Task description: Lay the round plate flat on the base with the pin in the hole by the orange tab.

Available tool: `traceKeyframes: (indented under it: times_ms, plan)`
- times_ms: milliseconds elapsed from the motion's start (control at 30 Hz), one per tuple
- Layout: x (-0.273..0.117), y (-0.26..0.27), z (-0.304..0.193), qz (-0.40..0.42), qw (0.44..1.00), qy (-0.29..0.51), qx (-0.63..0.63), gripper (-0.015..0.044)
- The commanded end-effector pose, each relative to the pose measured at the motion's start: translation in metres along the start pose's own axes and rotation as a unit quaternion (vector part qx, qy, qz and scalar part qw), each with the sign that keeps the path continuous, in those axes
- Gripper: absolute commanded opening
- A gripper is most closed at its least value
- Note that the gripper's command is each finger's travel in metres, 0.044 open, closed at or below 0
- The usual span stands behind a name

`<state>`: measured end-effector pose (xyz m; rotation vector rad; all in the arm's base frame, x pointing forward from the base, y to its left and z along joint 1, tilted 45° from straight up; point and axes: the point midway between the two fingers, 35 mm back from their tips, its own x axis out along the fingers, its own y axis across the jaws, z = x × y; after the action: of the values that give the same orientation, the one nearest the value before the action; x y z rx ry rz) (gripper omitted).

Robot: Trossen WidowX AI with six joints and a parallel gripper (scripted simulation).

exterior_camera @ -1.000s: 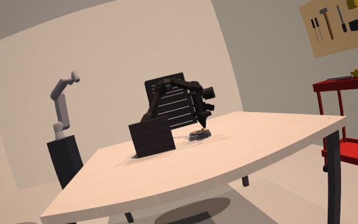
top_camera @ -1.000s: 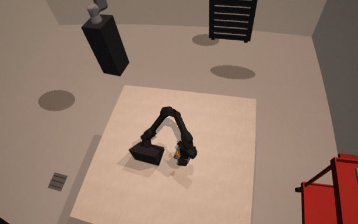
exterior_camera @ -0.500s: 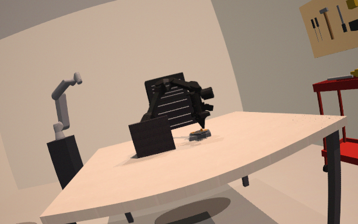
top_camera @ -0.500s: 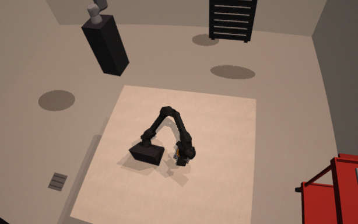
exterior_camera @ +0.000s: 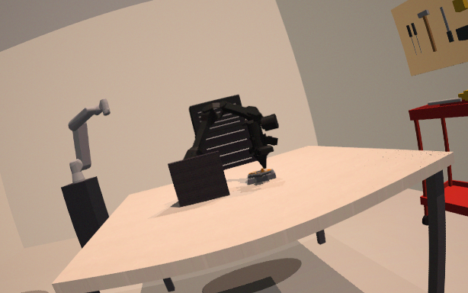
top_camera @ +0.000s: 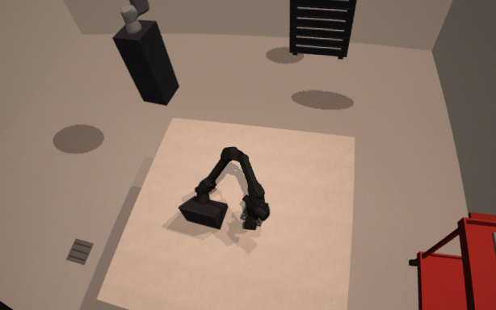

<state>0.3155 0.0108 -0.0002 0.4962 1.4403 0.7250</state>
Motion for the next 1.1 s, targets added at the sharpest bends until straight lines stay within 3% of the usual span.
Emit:
traceKeyframes:
  times_ms: [0,433,767,1067]
  plan:
    - [0.003,0.0,-0.007,0.001,1.0,0.008,0.002,0.0]
    - [0.005,-0.001,-0.012,0.001,1.0,0.008,0.002,0.0]
    - [-0.04,-0.001,-0.014,0.0,1.0,0.008,0.003,0.0]
    - [-0.034,-0.002,-0.015,0.003,1.0,0.007,0.009,0.0]
